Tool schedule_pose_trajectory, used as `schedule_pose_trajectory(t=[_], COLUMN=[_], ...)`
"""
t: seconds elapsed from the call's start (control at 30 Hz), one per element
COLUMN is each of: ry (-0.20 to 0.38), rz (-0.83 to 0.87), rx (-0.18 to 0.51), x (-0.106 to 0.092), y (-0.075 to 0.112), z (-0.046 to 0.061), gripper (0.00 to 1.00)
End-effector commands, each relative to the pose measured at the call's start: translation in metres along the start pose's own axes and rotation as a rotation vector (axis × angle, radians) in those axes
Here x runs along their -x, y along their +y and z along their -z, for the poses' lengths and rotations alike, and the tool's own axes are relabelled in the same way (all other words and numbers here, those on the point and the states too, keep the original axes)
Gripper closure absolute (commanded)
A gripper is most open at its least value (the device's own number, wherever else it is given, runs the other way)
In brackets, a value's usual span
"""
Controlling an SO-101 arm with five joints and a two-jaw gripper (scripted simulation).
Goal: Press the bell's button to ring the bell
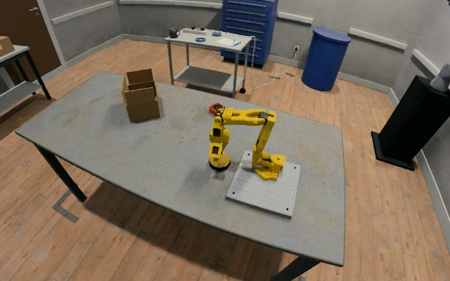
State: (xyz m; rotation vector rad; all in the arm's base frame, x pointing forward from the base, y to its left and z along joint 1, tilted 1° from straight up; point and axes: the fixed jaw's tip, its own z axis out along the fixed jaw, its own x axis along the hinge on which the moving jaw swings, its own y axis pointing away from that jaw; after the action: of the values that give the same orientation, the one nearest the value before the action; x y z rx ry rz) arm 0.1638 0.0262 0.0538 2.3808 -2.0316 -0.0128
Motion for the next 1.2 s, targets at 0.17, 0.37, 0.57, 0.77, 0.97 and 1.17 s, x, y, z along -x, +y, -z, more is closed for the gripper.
schedule_pose_trajectory(t=[0.17, 0.37, 0.57, 0.77, 0.97, 1.17], ry=[-0.001, -0.001, -0.001, -0.001, -0.001, -0.001], rz=[0.012, 0.011, 0.011, 0.011, 0.011, 0.011], rx=[0.025, 0.014, 0.004, 0.003, 0.003, 0.003], x=[0.001, 0.0009, 0.0009, 0.0009, 0.0009, 0.0009], y=[0.0031, 0.0013, -0.0004, -0.0005, -0.0005, -0.0006], z=[-0.0047, -0.0047, -0.0047, -0.0047, -0.0055, -0.0063], gripper=[1.0, 1.0, 1.0, 1.0, 1.0, 1.0])
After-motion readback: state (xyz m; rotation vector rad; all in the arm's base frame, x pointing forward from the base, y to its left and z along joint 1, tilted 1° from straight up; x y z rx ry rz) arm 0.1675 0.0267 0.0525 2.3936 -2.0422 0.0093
